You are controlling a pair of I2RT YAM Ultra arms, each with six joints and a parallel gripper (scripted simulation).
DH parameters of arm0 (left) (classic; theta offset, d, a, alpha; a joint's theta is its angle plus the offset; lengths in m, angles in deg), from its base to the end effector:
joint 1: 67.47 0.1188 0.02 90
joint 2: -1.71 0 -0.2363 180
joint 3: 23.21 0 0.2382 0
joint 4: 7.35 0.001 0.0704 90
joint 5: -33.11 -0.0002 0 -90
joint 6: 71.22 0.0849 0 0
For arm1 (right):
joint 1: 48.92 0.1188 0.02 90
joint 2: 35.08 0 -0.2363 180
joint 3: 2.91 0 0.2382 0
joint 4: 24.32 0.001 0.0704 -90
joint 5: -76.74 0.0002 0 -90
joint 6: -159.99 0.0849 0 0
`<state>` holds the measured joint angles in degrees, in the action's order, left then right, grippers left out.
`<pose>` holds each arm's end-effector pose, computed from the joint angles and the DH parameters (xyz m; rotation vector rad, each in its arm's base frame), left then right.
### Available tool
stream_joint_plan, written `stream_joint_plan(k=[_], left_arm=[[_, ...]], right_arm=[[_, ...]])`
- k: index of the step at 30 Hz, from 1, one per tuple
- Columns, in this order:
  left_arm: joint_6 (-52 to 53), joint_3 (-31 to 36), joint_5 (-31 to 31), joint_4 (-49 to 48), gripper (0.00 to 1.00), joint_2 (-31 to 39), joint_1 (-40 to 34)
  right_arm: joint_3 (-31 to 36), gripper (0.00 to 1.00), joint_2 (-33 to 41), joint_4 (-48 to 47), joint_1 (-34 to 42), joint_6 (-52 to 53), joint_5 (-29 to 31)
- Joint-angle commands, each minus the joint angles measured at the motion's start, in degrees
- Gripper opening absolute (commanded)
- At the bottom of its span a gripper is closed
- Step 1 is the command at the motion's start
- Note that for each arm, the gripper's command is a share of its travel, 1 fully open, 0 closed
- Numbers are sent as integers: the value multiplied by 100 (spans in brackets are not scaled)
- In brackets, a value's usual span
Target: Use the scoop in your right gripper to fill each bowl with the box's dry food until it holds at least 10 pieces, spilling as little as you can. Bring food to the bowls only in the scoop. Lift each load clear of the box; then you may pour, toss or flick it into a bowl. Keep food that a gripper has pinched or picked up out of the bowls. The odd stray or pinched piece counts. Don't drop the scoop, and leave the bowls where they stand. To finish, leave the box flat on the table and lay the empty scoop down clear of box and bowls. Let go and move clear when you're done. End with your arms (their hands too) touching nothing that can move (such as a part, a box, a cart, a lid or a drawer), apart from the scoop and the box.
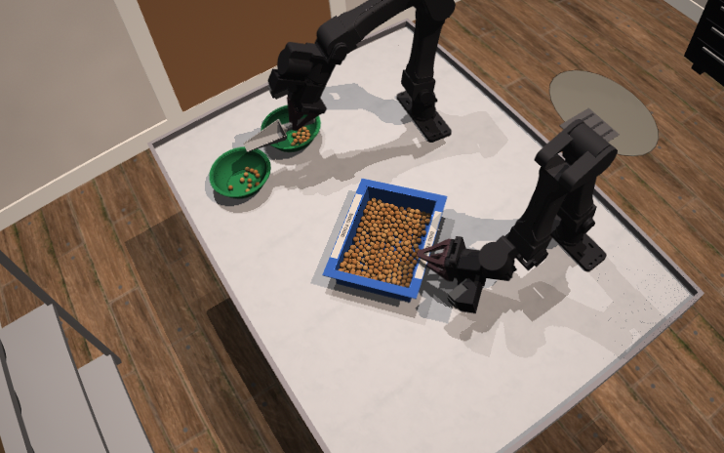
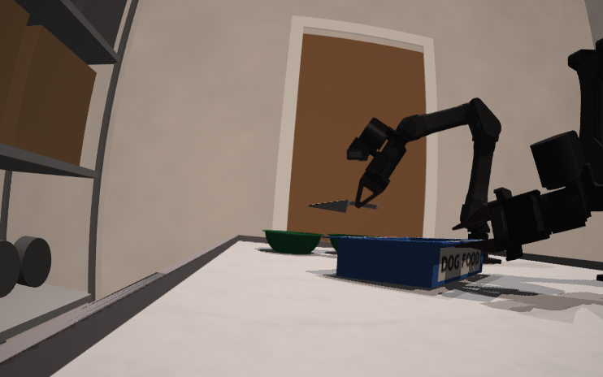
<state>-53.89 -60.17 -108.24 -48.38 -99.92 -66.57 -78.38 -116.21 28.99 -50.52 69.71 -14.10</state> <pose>0.2835 -0.0609 0.0853 -0.7369 2.1003 -1.6409 0.3004 -0.0061 0.1956 0.0247 2.5997 0.0072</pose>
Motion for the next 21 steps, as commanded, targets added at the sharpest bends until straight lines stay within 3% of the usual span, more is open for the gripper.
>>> stream_joint_plan(k=[1, 21], left_arm=[[50, 57, -137, -440, 26, -37, 9], [117, 243, -216, -1038, 26, -547, 184]], right_arm=[[-166, 0, 121, -210, -36, -19, -26], [-166, 0, 121, -210, -36, -19, -26]])
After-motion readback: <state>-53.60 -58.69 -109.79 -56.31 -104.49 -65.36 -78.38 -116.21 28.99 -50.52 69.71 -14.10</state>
